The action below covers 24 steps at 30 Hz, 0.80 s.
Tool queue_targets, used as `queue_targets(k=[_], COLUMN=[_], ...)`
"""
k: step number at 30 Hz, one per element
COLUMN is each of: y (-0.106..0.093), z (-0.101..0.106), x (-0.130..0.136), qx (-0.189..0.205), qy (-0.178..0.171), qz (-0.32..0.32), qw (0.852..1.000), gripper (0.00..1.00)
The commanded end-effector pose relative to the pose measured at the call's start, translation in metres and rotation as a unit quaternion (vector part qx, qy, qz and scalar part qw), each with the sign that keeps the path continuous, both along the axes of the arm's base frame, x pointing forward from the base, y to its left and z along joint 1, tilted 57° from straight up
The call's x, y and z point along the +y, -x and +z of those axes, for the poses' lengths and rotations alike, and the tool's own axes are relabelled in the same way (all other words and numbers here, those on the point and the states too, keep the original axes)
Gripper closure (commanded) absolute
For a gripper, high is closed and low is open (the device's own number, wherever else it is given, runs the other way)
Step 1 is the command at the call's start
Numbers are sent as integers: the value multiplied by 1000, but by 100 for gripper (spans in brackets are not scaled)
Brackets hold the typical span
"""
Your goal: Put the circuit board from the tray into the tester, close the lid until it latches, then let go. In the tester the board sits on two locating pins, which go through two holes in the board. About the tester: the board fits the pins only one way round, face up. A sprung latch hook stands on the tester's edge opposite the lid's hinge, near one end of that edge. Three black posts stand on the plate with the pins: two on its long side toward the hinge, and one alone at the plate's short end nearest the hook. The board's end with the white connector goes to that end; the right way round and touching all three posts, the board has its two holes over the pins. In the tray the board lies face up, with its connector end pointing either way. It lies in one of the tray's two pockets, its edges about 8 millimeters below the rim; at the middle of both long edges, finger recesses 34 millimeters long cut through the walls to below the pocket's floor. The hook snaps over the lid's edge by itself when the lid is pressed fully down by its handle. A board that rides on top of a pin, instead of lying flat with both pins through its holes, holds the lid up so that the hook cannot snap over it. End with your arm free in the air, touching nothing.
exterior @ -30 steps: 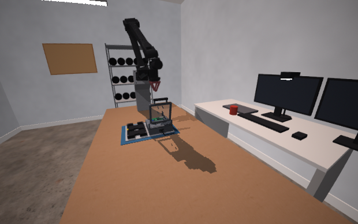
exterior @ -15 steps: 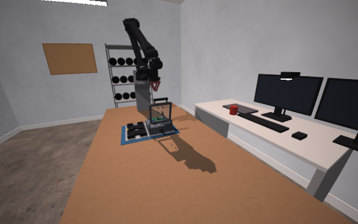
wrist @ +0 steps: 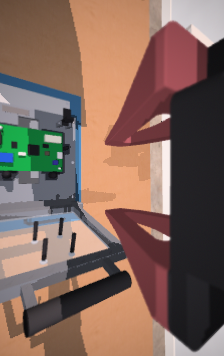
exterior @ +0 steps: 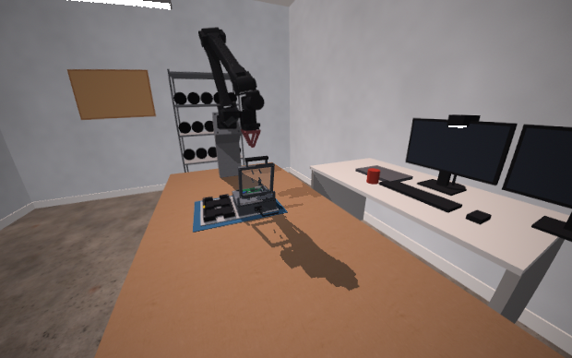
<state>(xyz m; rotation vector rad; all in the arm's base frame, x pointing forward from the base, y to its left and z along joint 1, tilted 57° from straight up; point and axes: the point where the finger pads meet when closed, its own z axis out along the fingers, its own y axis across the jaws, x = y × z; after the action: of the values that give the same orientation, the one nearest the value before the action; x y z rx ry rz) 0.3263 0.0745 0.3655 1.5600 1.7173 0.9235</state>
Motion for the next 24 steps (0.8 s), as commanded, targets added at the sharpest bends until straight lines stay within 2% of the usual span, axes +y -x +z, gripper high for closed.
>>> queue_targets(k=[1,10,24], y=[-14,-42,-57], z=[41,84,108], x=[-5,-4,-4], qx=[-17,-18,-19], qy=[3,5,5], qz=[-6,-7,-7], qw=[1000,1000,1000], gripper=[52,52,52])
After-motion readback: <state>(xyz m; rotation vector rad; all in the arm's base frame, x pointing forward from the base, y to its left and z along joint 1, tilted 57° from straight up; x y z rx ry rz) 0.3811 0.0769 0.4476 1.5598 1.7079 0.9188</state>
